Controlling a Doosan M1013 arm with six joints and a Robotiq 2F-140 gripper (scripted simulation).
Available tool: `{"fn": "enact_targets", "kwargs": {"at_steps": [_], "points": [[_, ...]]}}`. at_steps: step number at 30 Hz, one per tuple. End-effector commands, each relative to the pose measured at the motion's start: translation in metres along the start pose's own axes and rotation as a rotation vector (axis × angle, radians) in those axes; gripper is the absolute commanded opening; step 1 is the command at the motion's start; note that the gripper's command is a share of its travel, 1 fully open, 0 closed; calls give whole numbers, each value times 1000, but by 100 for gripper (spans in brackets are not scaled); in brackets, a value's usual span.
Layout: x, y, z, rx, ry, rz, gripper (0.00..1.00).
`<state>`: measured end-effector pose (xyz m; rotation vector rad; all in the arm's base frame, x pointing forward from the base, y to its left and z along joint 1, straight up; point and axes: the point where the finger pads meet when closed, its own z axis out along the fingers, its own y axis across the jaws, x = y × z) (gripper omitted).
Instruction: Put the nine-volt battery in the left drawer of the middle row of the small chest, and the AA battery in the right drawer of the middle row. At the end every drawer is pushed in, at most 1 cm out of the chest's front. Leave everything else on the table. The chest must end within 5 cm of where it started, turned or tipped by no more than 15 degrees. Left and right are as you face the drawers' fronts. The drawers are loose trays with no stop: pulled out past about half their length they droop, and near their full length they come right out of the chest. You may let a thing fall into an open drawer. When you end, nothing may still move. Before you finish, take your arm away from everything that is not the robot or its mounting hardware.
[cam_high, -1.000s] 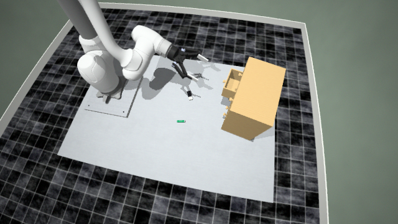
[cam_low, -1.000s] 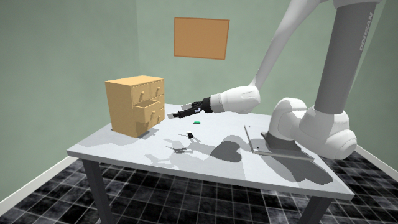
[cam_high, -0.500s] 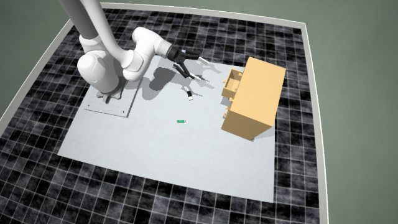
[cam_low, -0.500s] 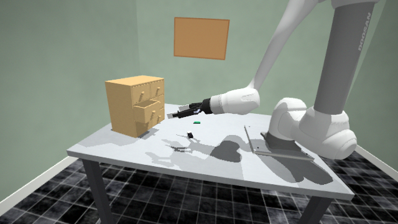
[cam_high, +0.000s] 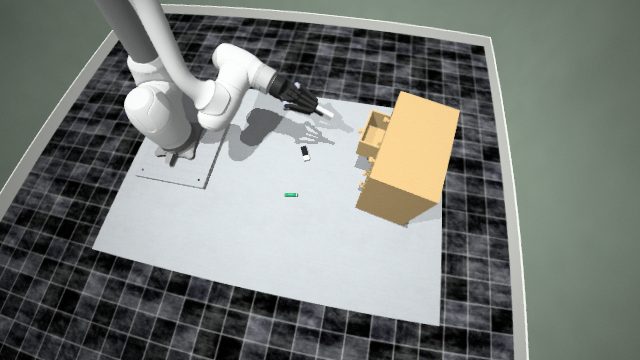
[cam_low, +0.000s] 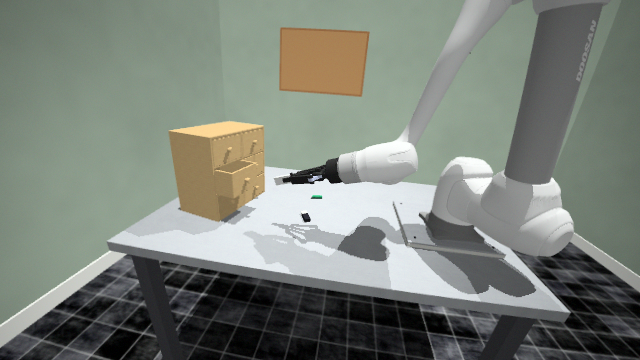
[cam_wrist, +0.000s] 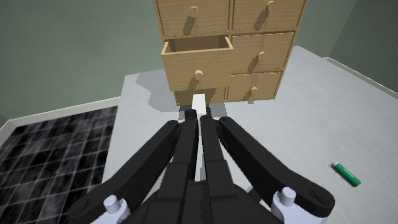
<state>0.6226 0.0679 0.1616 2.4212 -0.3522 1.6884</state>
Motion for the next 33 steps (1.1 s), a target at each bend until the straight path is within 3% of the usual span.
{"fn": "enact_targets", "kwargs": {"at_steps": [1,12,33], "points": [[0,0,0,0,0,0,0],[0,0,7,0,0,0,0],[3,0,63,0,0,0,0]]}}
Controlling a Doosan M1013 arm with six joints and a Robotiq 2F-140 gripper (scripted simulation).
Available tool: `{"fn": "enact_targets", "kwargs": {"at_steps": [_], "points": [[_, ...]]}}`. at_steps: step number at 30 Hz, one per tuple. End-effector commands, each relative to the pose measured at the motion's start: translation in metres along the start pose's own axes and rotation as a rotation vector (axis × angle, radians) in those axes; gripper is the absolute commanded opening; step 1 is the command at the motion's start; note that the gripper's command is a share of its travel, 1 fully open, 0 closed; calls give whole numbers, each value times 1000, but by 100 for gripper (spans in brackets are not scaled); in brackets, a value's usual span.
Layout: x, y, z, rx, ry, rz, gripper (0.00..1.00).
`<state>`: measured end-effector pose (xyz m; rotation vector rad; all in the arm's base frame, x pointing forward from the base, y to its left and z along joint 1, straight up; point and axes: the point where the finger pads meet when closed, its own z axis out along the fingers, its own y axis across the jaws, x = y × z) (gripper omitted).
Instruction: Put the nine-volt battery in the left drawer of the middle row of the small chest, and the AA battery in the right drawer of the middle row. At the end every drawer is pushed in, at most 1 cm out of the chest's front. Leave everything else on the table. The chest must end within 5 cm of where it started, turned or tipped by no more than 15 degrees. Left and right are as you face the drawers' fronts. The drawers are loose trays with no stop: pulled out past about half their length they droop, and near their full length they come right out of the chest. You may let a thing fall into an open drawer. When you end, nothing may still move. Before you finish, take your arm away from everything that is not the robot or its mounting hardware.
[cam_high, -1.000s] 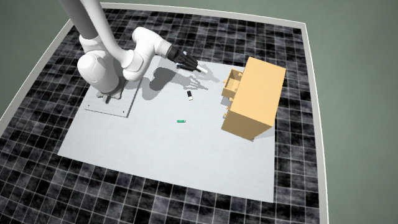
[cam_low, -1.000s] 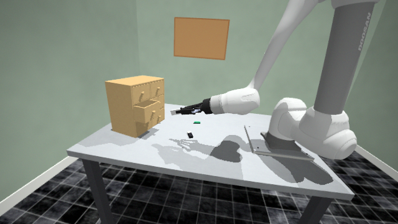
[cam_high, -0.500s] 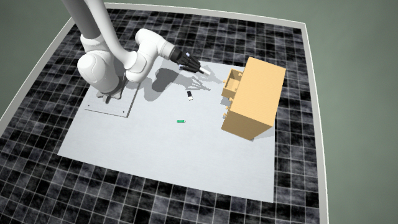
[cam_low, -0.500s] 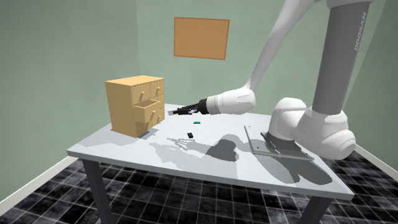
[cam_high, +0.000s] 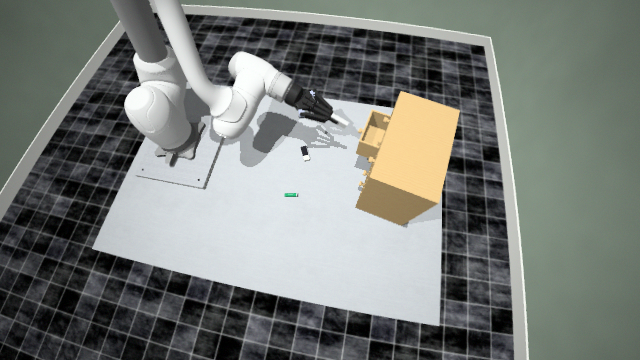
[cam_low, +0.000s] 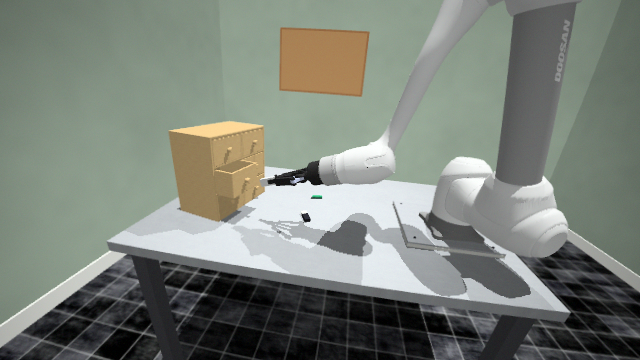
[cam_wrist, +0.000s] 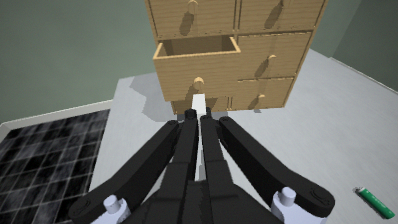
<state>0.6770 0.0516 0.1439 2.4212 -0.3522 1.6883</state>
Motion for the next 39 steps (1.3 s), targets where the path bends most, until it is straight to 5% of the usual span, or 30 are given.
{"fn": "enact_targets", "kwargs": {"at_steps": [1,39], "points": [[0,0,5,0,0,0,0],[1,0,9,0,0,0,0]]}}
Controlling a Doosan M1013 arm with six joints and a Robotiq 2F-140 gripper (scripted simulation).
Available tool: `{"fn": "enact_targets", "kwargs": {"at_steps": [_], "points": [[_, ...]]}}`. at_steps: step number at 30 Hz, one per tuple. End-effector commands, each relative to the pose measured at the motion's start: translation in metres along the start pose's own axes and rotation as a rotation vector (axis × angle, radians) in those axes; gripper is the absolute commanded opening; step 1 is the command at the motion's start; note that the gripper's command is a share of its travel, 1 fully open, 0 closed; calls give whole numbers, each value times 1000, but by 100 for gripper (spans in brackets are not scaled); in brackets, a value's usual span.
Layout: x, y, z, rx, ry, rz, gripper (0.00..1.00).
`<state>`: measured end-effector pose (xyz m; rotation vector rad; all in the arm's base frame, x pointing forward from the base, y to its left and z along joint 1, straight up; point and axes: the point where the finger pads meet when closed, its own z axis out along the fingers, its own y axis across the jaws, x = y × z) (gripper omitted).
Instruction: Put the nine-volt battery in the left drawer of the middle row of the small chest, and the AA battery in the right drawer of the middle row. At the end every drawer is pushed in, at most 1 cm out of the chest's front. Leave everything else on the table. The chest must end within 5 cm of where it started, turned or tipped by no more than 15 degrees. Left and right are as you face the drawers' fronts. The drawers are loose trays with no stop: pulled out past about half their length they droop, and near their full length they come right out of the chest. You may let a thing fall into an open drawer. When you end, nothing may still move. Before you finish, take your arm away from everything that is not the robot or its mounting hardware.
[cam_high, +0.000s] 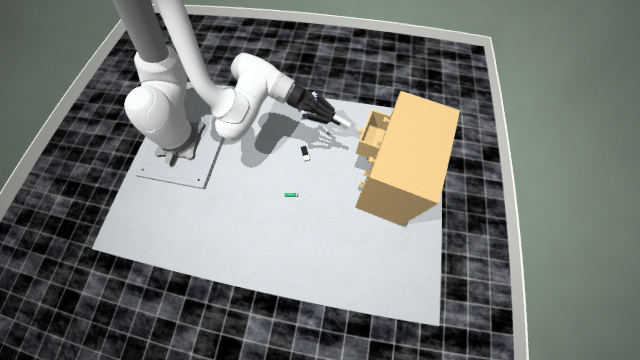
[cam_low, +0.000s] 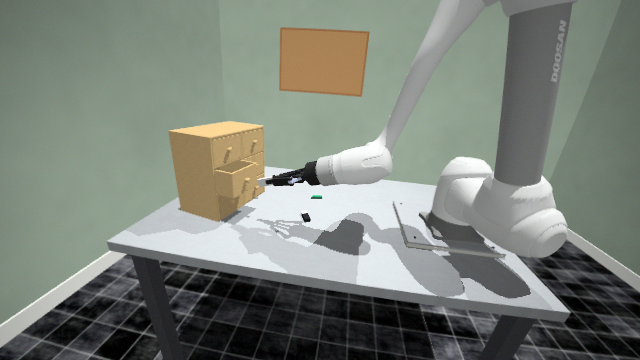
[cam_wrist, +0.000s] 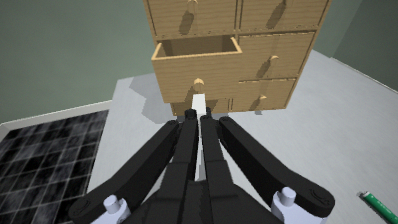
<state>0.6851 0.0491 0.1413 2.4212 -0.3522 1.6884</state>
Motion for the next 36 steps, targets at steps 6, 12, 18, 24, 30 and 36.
{"fn": "enact_targets", "kwargs": {"at_steps": [6,12,18,24,30,36], "points": [[0,0,1,0,0,0,0],[1,0,3,0,0,0,0],[2,0,6,0,0,0,0],[4,0,11,0,0,0,0],[7,0,18,0,0,0,0],[9,0,24,0,0,0,0]]}}
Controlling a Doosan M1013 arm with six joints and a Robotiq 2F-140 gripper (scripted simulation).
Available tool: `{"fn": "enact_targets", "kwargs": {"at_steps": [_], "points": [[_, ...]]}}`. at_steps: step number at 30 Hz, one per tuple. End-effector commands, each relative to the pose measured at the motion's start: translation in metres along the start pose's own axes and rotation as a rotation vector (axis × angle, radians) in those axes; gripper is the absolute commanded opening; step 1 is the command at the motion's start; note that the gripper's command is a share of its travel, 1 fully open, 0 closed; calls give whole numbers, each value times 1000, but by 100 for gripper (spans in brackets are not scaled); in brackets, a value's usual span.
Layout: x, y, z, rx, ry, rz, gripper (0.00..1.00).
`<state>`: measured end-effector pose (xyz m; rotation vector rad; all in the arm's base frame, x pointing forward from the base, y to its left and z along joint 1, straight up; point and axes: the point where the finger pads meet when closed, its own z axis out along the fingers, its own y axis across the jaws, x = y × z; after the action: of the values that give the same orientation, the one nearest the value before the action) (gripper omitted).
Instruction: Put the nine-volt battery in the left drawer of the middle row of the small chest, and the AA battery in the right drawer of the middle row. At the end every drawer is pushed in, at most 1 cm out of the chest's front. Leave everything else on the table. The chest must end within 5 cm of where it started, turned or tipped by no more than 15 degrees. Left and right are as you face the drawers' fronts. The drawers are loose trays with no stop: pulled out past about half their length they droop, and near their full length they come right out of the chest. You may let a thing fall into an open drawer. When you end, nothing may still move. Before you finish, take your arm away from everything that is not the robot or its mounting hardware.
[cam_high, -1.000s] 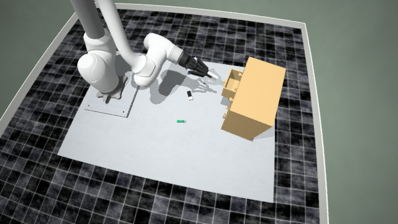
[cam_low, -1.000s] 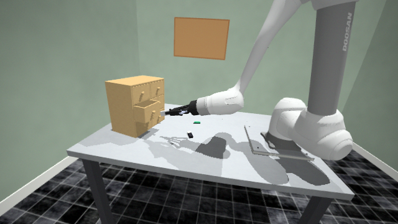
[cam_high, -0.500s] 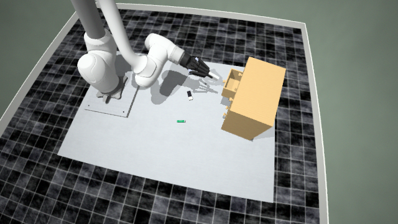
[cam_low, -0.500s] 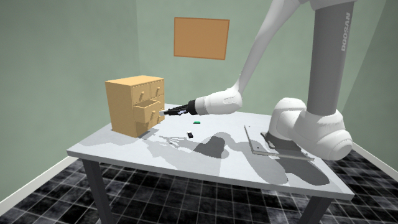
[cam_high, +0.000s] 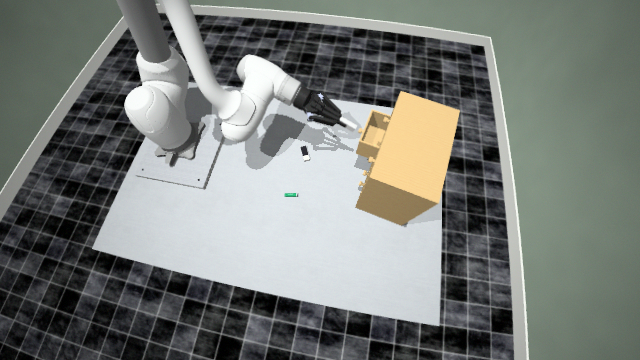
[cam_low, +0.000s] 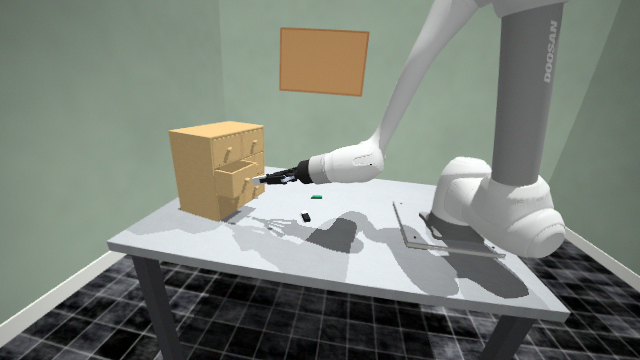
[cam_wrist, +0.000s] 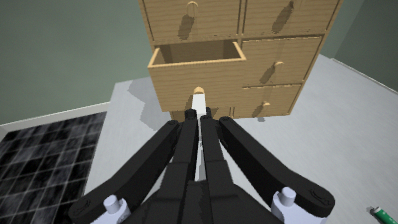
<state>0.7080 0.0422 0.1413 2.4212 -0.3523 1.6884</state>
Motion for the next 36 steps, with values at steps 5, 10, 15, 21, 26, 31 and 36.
{"fn": "enact_targets", "kwargs": {"at_steps": [5,10,15,21,26,31,36], "points": [[3,0,9,0,0,0,0],[7,0,18,0,0,0,0],[9,0,25,0,0,0,0],[13,0,34,0,0,0,0],[16,0,43,0,0,0,0],[19,0,51,0,0,0,0],[20,0,55,0,0,0,0]]}}
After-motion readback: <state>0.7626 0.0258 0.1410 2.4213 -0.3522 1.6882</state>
